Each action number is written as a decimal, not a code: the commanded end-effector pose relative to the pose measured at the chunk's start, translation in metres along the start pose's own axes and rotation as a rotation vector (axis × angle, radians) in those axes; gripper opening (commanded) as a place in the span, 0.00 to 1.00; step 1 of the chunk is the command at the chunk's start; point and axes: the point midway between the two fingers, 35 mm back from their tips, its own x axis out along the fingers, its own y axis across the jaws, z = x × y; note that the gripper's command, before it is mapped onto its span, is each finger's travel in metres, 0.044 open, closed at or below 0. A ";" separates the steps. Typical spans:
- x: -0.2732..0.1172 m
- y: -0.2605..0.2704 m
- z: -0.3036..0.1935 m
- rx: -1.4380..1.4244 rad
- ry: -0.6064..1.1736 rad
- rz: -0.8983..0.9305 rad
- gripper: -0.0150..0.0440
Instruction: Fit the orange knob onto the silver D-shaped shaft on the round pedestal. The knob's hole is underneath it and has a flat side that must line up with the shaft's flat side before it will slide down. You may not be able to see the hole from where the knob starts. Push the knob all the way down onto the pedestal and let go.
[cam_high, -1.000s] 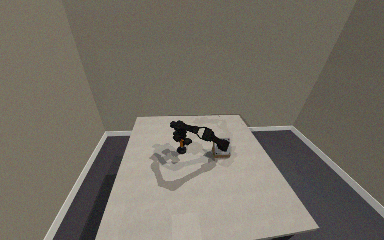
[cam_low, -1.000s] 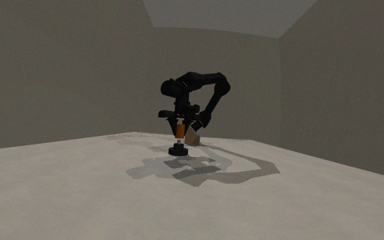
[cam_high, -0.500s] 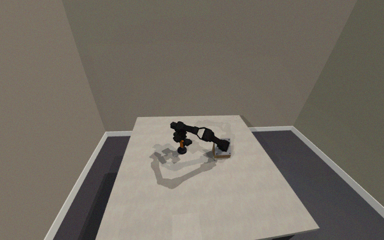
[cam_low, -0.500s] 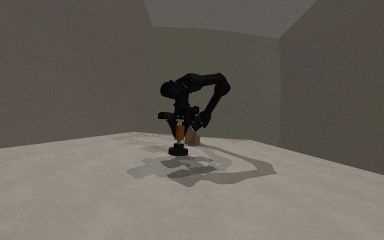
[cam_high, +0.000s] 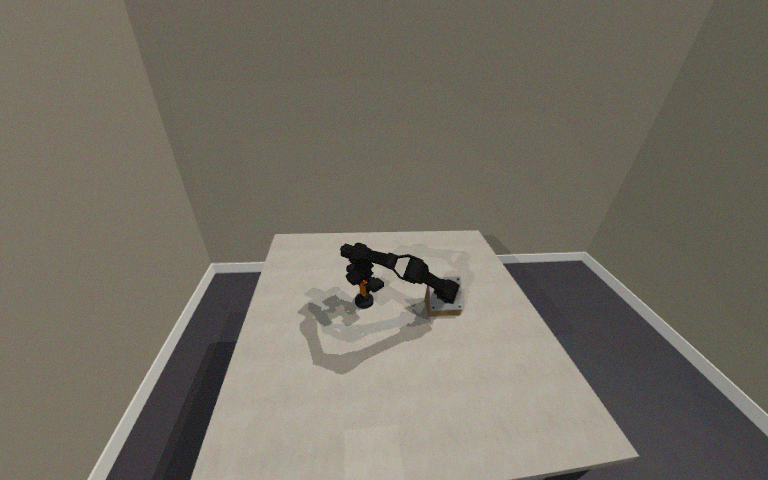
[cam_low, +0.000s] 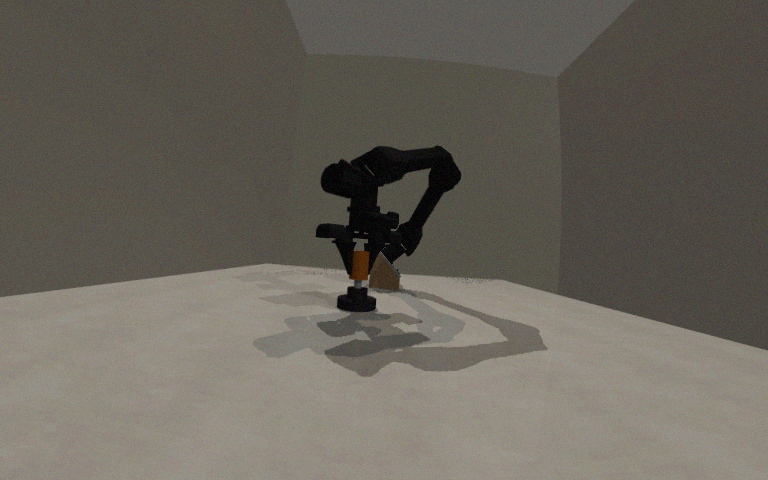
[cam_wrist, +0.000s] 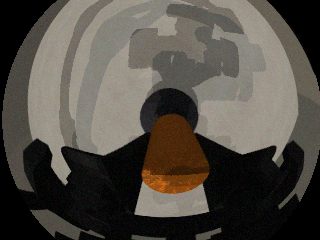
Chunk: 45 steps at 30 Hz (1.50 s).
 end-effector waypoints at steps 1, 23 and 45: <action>0.000 0.001 0.000 0.002 -0.004 0.000 0.25; 0.012 0.001 0.000 -0.002 -0.004 0.000 0.25; 0.018 0.000 0.000 -0.007 0.000 0.000 0.43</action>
